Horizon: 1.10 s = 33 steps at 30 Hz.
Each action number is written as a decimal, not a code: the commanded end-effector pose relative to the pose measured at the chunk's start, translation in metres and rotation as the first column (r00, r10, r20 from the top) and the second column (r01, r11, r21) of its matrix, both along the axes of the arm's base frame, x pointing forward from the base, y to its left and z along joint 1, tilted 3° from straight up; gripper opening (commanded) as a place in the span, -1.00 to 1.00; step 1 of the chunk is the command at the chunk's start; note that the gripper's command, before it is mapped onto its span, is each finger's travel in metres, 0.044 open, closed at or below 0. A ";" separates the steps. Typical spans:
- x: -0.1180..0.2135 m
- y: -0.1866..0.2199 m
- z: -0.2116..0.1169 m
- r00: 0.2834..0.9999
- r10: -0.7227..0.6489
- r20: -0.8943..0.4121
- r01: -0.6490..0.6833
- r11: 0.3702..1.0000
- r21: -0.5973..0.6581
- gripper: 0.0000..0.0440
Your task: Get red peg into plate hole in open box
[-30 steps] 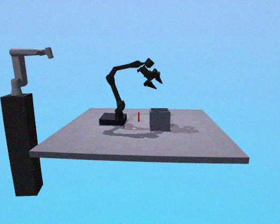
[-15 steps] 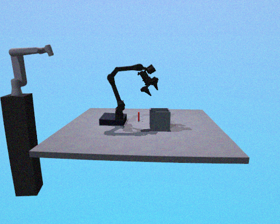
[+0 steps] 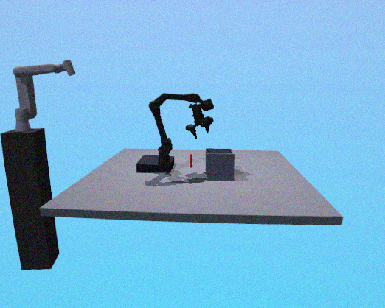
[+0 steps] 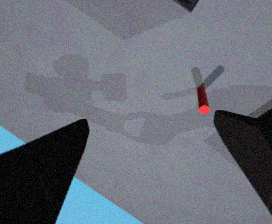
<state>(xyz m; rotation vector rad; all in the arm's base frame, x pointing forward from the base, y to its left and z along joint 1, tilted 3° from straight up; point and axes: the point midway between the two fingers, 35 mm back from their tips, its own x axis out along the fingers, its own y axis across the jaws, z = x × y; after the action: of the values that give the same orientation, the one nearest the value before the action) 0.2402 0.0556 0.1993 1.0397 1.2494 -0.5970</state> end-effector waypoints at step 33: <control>-0.065 0.024 -0.126 0.885 -0.218 -0.412 0.206 0.976 -0.072 0.99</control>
<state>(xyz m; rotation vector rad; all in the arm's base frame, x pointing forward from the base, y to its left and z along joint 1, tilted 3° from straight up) 0.1786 0.0819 0.0822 1.0669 1.5086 -1.0167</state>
